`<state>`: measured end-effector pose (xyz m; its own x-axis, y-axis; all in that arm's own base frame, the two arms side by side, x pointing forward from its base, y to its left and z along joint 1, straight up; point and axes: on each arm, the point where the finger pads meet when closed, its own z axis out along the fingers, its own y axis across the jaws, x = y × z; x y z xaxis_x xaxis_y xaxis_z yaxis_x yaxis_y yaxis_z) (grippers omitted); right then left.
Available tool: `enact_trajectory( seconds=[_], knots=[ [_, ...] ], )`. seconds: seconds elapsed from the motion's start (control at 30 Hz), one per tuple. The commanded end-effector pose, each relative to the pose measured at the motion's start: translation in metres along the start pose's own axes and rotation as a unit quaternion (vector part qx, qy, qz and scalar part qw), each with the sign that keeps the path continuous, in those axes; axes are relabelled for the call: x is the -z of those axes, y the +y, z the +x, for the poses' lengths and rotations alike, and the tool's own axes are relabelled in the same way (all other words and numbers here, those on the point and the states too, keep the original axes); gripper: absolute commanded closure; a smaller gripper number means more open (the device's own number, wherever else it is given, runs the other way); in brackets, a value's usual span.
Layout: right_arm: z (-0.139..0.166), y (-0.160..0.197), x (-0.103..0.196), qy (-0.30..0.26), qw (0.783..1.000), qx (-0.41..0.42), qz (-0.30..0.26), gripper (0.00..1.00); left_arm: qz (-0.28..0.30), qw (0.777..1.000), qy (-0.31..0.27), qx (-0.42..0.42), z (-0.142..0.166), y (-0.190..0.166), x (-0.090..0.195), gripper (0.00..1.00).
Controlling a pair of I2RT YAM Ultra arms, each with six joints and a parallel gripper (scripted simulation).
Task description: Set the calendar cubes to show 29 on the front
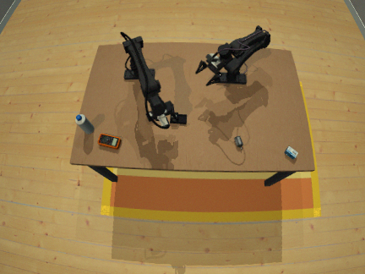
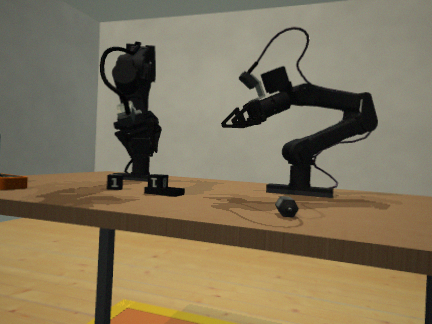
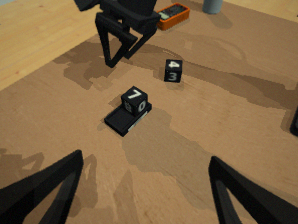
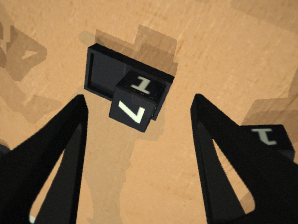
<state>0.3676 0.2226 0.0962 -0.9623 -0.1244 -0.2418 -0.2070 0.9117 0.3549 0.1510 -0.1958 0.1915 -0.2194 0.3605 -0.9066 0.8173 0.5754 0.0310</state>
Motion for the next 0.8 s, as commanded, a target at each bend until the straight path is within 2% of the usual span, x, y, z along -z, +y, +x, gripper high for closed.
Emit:
enact_trajectory(
  seconds=[0.0,0.1,0.17,0.23,0.47,0.67,0.73,0.77],
  knots=[
    [-0.005,0.02,0.005,0.009,0.992,0.123,-0.012,0.36,0.001,1.0,-0.023,-0.002,-0.017,0.0,0.007,0.0],
    [-0.001,0.026,0.002,0.019,0.982,0.186,-0.011,0.36,0.001,1.0,-0.023,-0.002,-0.017,0.0,0.007,0.0],
    [-0.001,0.026,0.002,0.019,0.982,0.186,-0.011,0.36,0.001,1.0,-0.023,-0.002,-0.017,0.0,0.007,0.0],
    [0.001,0.028,0.0,0.026,0.973,0.228,-0.006,0.36,0.001,1.0,-0.023,-0.002,-0.017,0.0,0.007,0.0],
    [0.013,0.034,-0.008,0.062,0.924,0.376,0.012,0.36,0.001,1.0,-0.023,-0.002,-0.017,0.0,0.007,0.0],
    [0.023,0.033,-0.011,0.1,0.87,0.482,0.03,0.36,0.001,1.0,-0.023,-0.002,-0.017,0.0,0.007,0.0],
    [0.023,0.033,-0.011,0.1,0.87,0.482,0.03,0.36,0.001,1.0,-0.023,-0.002,-0.017,0.0,0.007,0.0],
    [0.025,0.031,-0.011,0.107,0.86,0.497,0.035,0.36,0.001,1.0,-0.023,-0.002,-0.017,0.0,0.007,0.0]
  ],
)
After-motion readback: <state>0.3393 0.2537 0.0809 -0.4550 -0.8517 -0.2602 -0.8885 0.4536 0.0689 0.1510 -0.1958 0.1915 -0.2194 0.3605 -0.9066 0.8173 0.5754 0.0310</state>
